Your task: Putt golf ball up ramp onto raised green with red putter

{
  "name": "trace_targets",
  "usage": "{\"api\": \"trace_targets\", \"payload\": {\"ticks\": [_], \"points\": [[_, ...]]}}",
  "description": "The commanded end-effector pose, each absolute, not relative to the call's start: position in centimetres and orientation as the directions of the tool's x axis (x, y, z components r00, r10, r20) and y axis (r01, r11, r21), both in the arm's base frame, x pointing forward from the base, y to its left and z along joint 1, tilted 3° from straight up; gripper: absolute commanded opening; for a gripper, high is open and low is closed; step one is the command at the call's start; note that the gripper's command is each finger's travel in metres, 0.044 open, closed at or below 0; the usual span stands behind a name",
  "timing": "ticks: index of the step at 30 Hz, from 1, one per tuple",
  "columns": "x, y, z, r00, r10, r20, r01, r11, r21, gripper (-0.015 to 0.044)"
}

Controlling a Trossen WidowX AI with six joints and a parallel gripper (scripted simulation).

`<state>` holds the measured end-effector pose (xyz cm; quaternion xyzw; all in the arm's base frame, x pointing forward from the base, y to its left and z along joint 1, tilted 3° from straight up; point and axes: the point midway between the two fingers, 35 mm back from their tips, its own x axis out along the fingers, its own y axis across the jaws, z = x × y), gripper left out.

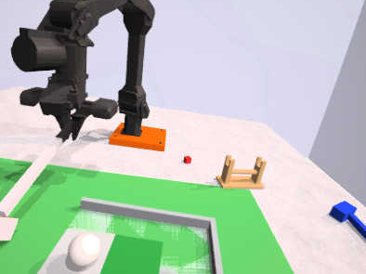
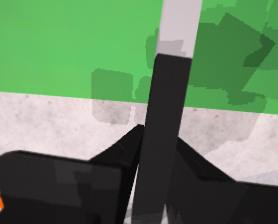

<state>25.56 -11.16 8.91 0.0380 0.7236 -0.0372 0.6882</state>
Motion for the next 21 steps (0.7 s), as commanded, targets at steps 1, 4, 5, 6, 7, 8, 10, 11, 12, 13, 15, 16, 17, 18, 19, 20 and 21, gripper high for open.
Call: {"api": "trace_targets", "payload": {"ticks": [1,4,5,6,7,8,10,11,12,13,15,16,17,18,19,20,21], "points": [[26.0,-11.2,10.7,-0.031,-0.002,-1.000,0.110,0.994,-0.005,0.0000],[26.0,-11.3,12.1,-0.031,-0.002,-1.000,0.110,0.994,-0.005,0.0000],[26.0,-11.2,12.6,-0.031,-0.002,-1.000,0.110,0.994,-0.005,0.0000],[26.0,-11.2,13.1,-0.031,-0.002,-1.000,0.110,0.994,-0.005,0.0000],[26.0,-11.2,13.5,-0.031,-0.002,-1.000,0.110,0.994,-0.005,0.0000],[26.0,-11.2,13.9,-0.031,-0.002,-1.000,0.110,0.994,-0.005,0.0000],[26.0,-11.2,14.3,-0.031,-0.002,-1.000,0.110,0.994,-0.005,0.0000],[25.9,-11.2,13.4,-0.039,-0.001,-0.999,0.107,0.994,-0.005,0.0000],[25.9,-11.2,13.4,-0.039,-0.001,-0.999,0.107,0.994,-0.005,0.0000],[25.9,-11.2,13.4,-0.039,-0.001,-0.999,0.107,0.994,-0.005,0.0000],[25.9,-11.2,13.4,-0.039,-0.001,-0.999,0.107,0.994,-0.005,0.0000],[25.9,-11.2,13.4,-0.039,-0.001,-0.999,0.107,0.994,-0.005,0.0000],[25.9,-11.2,13.4,-0.039,-0.001,-0.999,0.107,0.994,-0.005,0.0000],[25.9,-11.2,13.4,-0.039,-0.001,-0.999,0.107,0.994,-0.005,0.0000],[25.9,-11.2,13.4,-0.039,-0.001,-0.999,0.107,0.994,-0.005,0.0000],[25.9,-11.2,13.4,-0.039,-0.001,-0.999,0.107,0.994,-0.005,0.0000],[25.9,-11.2,13.4,-0.039,-0.001,-0.999,0.107,0.994,-0.005,0.0000]]}}
